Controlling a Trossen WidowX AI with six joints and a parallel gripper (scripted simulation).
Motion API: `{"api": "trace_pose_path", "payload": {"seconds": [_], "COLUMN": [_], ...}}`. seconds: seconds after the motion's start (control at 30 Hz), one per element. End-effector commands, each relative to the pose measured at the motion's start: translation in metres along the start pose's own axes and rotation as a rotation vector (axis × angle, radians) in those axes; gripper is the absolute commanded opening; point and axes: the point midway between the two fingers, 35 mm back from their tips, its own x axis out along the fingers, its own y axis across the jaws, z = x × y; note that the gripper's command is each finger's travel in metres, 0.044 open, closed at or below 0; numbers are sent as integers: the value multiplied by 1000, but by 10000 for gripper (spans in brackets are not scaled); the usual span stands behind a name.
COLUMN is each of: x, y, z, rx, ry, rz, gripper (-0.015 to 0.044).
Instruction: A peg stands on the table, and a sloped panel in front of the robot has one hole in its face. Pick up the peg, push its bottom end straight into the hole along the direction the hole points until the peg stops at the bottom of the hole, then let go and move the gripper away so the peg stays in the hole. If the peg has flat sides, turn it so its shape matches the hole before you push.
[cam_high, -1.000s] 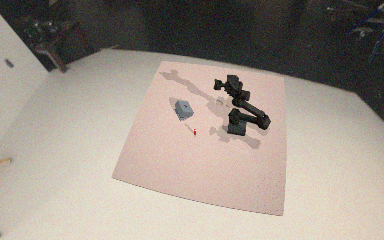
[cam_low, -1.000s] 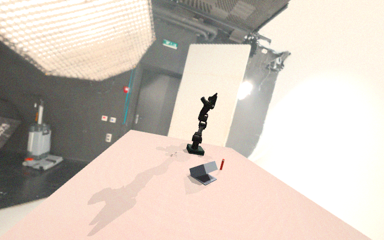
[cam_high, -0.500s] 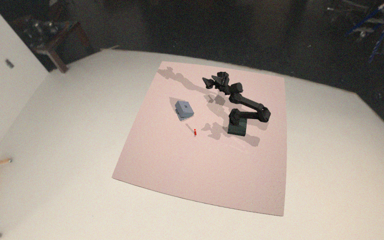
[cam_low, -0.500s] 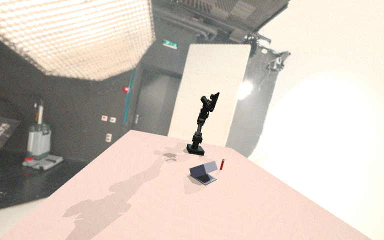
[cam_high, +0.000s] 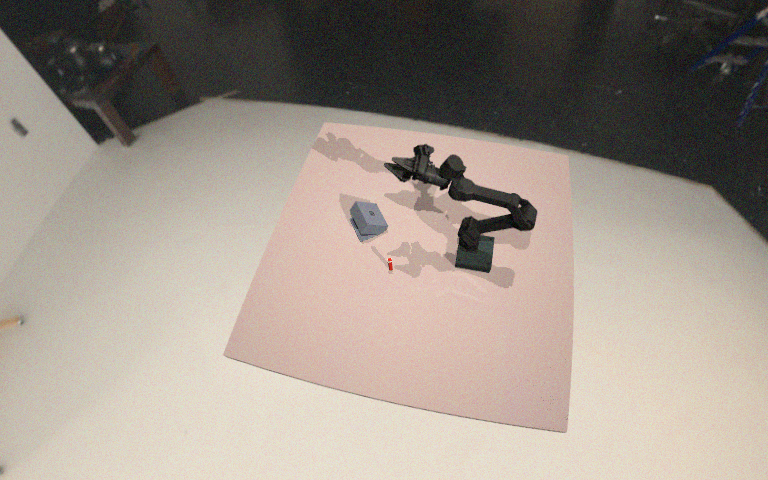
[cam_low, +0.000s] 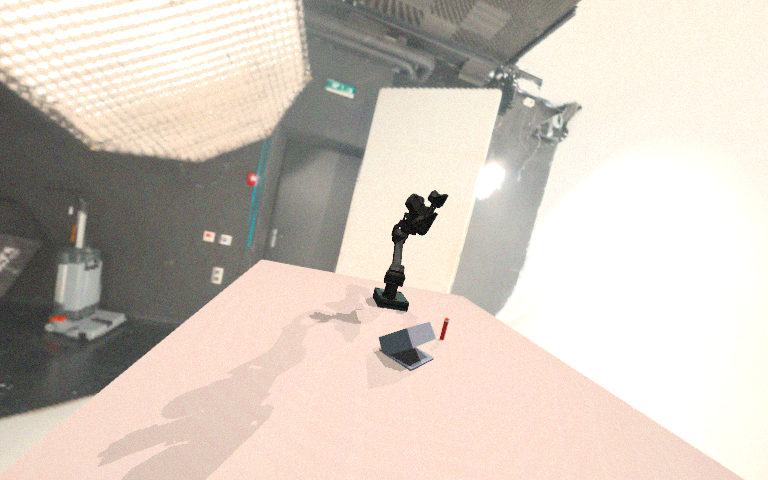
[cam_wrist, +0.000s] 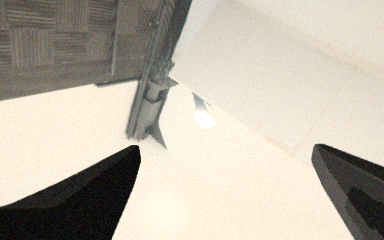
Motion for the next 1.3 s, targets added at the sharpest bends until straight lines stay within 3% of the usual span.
{"api": "trace_pose_path", "payload": {"seconds": [0.0,0.67,1.27], "x": [13,39,25], "y": [-19,-100,-157], "z": [-10,-80,-158], "rx": [-25,-176,-350], "ry": [47,367,755], "rz": [-87,-428,-650], "gripper": [440,440,440]}}
